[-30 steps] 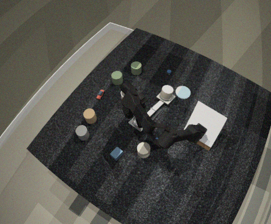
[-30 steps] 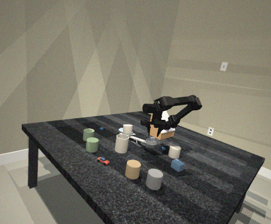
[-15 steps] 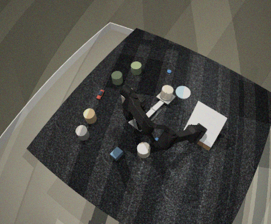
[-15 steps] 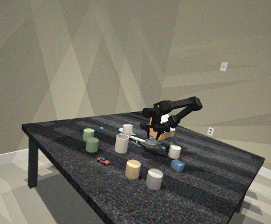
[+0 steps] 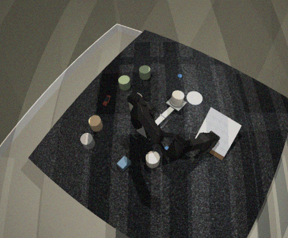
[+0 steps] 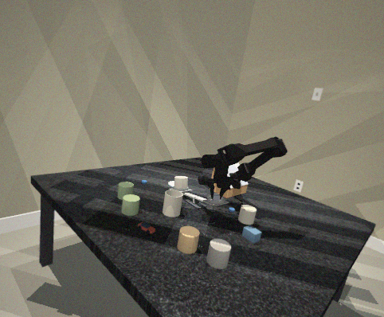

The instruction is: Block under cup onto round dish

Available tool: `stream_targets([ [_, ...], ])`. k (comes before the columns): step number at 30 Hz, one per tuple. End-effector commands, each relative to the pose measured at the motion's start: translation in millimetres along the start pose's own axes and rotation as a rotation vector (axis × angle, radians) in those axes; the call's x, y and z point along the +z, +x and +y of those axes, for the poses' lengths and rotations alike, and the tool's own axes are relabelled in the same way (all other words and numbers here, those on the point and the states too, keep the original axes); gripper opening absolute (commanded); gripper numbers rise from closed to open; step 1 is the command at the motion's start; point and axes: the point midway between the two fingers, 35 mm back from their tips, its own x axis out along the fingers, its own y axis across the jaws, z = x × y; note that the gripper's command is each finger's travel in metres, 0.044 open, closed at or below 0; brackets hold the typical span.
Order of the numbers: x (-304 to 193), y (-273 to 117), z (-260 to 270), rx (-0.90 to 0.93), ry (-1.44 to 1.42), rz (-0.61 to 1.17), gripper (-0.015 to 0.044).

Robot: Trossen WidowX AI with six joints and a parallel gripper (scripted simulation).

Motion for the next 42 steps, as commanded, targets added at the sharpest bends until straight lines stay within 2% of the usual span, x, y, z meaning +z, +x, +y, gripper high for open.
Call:
stream_targets([
  [1, 1.0, -0.6, -0.1, 0.0, 0.002, -0.005, 0.0056],
  [3, 1.3, -6.9, -1.1, -0.001, 0.005, -0.005, 0.0003],
  [4, 1.5, -11.8, -1.8, -0.002, 0.007, -0.005, 0.0],
  [21, -0.4, -93.4, -0.5, -0.005, 0.045, -0.013, 0.0],
  [27, -6.2, -93.3, -8.4, -0.008, 0.044, -0.011, 0.0],
  [42, -75.1, -82.8, -78.9, -0.032, 0.04, 0.011, 0.0],
])
